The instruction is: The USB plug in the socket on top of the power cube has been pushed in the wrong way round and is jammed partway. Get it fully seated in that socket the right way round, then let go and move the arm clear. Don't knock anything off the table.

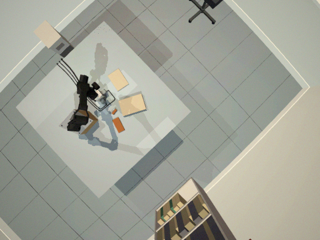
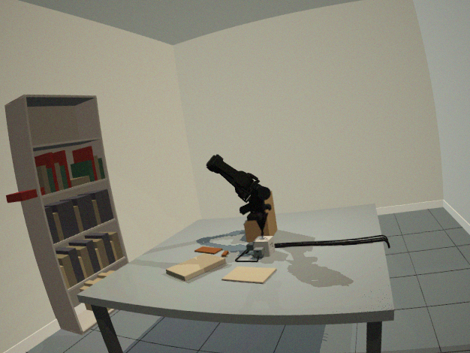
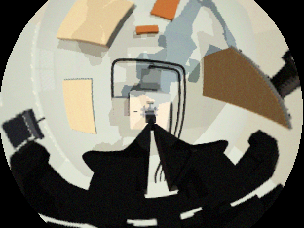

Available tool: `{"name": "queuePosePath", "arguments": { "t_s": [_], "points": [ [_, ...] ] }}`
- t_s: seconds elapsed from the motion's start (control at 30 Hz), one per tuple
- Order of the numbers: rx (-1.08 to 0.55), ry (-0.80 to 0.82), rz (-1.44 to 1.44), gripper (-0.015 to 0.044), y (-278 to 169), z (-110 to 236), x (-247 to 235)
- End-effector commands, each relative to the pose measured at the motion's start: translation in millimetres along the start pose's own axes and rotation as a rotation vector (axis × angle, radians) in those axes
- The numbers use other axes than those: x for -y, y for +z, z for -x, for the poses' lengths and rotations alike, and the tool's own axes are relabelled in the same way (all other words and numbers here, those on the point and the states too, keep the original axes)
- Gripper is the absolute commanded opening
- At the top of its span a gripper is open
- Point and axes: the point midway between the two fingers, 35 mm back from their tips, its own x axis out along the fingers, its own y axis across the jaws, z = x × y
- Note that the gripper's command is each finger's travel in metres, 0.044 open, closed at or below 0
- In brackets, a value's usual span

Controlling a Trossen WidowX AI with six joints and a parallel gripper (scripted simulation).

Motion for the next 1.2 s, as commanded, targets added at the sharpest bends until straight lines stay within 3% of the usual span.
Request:
{"name": "queuePosePath", "arguments": {
  "t_s": [0.0, 0.7, 1.17],
  "points": [
    [-0.007, 0.002, -0.007, 0.0000, -0.5, 5.2, -0.8],
    [-0.004, 0.002, 0.006, 0.0000, -0.4, 13.9, -0.5],
    [-0.001, 0.002, 0.351, 0.0000, -0.3, 13.0, -0.3]
  ]
}}
